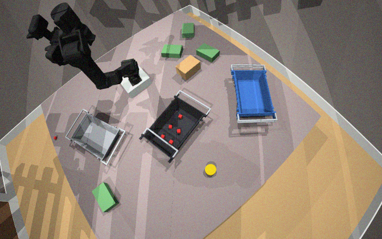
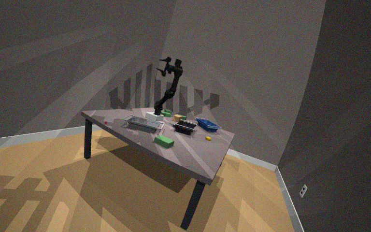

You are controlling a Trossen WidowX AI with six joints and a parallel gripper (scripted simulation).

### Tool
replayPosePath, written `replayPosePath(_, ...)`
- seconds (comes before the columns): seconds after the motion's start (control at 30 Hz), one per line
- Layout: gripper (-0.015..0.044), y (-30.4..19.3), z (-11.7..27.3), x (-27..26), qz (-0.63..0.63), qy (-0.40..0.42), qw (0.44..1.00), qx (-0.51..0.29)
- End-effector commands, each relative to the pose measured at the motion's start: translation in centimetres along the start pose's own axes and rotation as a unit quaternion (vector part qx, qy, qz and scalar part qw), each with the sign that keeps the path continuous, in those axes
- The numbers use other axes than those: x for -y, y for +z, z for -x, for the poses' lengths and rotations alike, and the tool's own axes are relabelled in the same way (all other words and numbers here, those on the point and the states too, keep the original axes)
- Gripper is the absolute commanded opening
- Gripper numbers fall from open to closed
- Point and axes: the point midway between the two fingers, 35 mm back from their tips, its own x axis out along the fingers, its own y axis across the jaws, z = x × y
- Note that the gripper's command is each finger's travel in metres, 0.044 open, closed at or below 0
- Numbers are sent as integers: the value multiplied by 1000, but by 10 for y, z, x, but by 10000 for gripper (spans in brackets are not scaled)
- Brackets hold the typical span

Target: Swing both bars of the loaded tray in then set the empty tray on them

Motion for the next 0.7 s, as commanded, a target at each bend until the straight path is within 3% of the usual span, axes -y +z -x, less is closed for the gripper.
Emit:
replayPosePath(0.0,374,0,0,0,0,0,1000,0)
replayPosePath(0.37,85,0,0,0,0,0,1000,0)
replayPosePath(0.67,80,0,0,0,0,0,1000,0)
